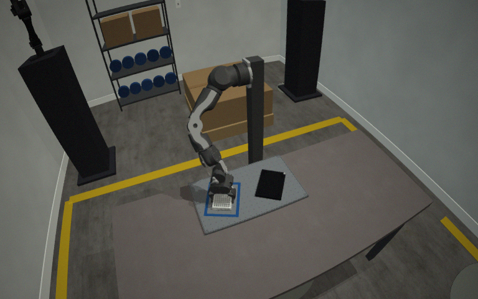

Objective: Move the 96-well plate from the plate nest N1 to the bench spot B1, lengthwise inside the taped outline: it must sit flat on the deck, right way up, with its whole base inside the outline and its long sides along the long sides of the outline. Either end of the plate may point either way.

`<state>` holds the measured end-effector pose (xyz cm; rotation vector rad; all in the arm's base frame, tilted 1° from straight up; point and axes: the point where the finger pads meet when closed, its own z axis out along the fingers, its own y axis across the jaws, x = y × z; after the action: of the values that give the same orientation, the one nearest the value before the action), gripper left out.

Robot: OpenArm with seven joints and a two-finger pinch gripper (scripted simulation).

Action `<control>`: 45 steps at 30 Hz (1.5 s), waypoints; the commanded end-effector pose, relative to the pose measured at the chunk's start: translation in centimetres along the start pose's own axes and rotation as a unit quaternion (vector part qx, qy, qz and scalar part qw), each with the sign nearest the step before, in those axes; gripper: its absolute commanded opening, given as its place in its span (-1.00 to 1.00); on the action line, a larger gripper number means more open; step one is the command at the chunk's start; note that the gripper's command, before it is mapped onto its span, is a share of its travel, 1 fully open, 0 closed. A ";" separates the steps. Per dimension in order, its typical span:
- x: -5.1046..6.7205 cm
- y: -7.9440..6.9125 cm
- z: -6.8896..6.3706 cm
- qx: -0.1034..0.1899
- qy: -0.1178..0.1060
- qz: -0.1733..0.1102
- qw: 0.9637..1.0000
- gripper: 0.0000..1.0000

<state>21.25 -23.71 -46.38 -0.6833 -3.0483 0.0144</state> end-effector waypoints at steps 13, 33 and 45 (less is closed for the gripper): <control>0.0 0.0 0.0 0.000 0.000 0.000 1.000 -0.20; 0.0 0.0 0.0 0.000 0.000 0.000 1.000 0.54; -0.1 0.0 -4.0 0.000 0.000 0.000 1.000 0.54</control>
<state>21.39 -23.49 -42.38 -0.6780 -3.0497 0.0005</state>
